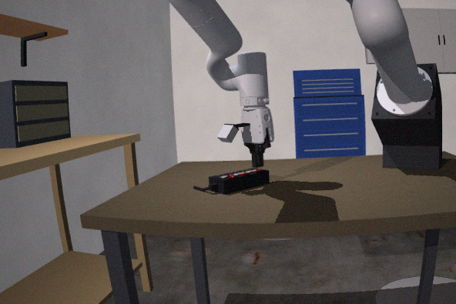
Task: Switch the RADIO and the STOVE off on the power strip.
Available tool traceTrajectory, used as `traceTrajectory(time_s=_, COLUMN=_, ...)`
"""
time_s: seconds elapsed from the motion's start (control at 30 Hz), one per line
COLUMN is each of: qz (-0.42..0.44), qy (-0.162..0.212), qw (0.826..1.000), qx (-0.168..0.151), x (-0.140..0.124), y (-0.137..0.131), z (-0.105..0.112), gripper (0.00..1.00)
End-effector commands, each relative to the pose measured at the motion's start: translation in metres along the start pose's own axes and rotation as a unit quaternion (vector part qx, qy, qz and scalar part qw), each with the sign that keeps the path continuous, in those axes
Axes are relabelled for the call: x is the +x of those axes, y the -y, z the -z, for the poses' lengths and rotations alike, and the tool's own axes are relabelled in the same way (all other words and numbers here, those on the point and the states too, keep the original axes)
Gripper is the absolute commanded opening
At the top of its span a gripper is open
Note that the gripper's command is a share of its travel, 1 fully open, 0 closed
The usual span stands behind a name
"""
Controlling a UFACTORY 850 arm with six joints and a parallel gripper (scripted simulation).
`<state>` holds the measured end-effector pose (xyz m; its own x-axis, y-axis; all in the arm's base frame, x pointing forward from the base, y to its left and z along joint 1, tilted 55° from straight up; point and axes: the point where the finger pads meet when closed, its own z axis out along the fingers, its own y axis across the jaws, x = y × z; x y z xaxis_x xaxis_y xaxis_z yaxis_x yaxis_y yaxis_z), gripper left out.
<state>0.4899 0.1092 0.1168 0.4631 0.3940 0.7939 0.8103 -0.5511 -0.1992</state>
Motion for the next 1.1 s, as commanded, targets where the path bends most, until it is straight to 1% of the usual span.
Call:
traceTrajectory(time_s=0.0, qz=0.000, qy=0.000, qw=1.000, qx=0.000, x=0.0001, y=-0.0004, z=-0.0023, gripper=0.00)
traceTrajectory(time_s=0.3, qz=0.000, qy=0.000, qw=1.000, qx=0.000, x=0.0001, y=-0.0004, z=-0.0055, gripper=0.00)
traceTrajectory(time_s=1.07, qz=0.000, qy=0.000, qw=1.000, qx=0.000, x=0.0001, y=-0.0004, z=-0.0056, gripper=0.00)
